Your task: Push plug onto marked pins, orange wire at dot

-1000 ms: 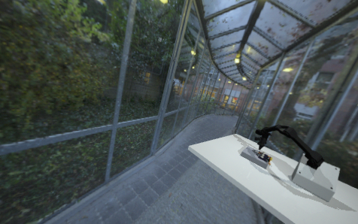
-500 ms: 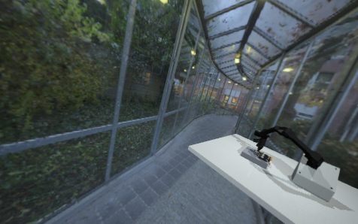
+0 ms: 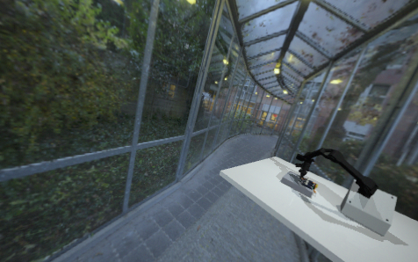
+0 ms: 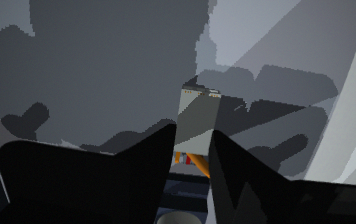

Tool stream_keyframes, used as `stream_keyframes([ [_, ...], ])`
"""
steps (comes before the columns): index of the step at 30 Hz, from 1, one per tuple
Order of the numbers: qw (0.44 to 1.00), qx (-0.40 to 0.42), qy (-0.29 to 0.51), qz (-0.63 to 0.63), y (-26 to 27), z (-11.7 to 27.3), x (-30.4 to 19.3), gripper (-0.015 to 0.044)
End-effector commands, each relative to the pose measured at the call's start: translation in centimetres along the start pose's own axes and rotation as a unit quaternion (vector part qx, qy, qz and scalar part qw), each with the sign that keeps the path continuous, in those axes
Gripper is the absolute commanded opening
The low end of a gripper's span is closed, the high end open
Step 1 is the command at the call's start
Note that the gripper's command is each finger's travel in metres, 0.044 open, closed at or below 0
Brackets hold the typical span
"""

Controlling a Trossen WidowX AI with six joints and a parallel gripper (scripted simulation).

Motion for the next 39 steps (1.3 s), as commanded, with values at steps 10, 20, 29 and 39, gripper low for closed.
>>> stream_keyframes([
  [10,1.0,0.001,-0.001,-0.002,0.0,5.4,0.1,0.0],
  [20,1.0,0.001,0.0,-0.001,0.6,6.1,-1.2,0.0],
  [29,1.0,0.001,0.0,0.0,1.7,6.6,-4.0,0.0],
  [39,1.0,0.001,0.001,0.001,2.7,6.9,-7.4,0.0],
])
Point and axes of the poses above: the point midway between the two fingers, 35 mm back from their tips, its own z axis back along the fingers, its own y axis across the jaws, x = y × z, the point moved 2 cm from there along z, back along the fingers, and after that the axes turned 15 degrees about -z, right-handed, at the moved point
